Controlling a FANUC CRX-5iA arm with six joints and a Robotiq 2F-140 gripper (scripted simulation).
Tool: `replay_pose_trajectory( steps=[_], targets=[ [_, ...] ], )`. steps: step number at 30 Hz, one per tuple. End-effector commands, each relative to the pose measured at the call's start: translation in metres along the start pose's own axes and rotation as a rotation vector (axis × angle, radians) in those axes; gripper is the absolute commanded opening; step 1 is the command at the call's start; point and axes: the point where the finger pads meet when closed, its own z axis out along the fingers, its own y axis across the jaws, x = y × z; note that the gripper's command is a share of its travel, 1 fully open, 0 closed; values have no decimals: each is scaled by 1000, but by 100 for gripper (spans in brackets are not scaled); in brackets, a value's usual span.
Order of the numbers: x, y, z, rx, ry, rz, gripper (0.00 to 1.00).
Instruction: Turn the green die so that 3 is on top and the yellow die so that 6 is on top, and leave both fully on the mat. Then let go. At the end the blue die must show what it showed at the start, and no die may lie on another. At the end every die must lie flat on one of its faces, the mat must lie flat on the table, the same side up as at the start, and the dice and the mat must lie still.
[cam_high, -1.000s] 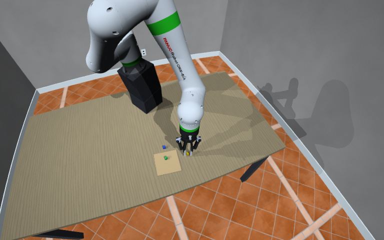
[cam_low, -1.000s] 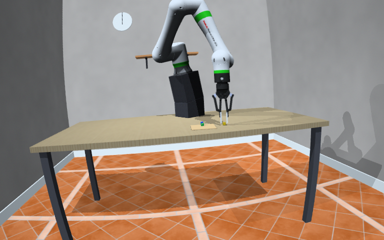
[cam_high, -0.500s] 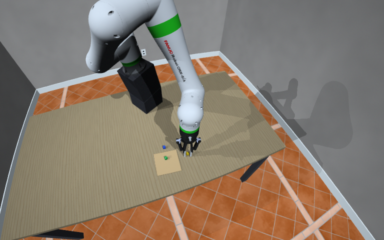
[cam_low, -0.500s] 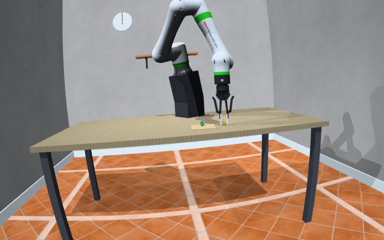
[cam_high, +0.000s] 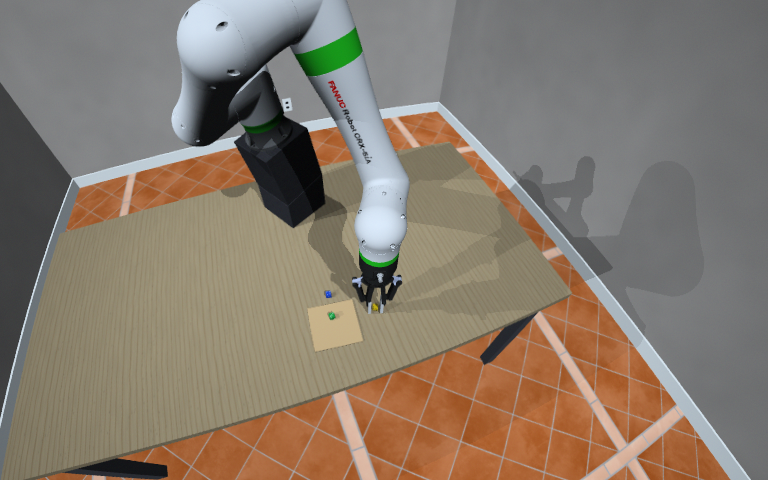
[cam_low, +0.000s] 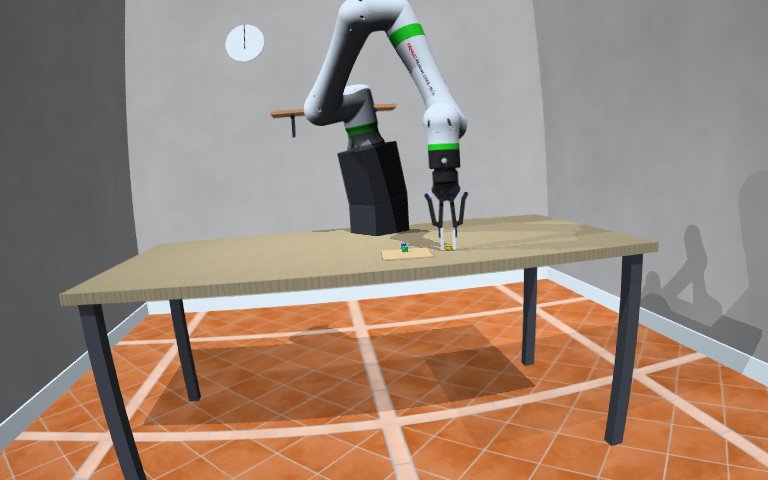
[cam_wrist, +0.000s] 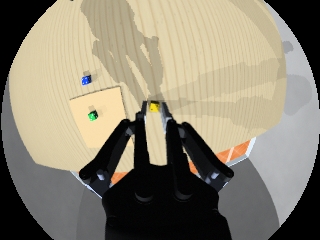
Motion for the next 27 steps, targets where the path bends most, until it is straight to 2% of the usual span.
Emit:
replay_pose_trajectory(
  steps=[1,19,20,27],
  targets=[
    [0,0,0,0,0,0,19],
    [0,0,0,0,0,0,19],
    [0,0,0,0,0,0,7],
    [0,0,0,0,0,0,7]
  ],
)
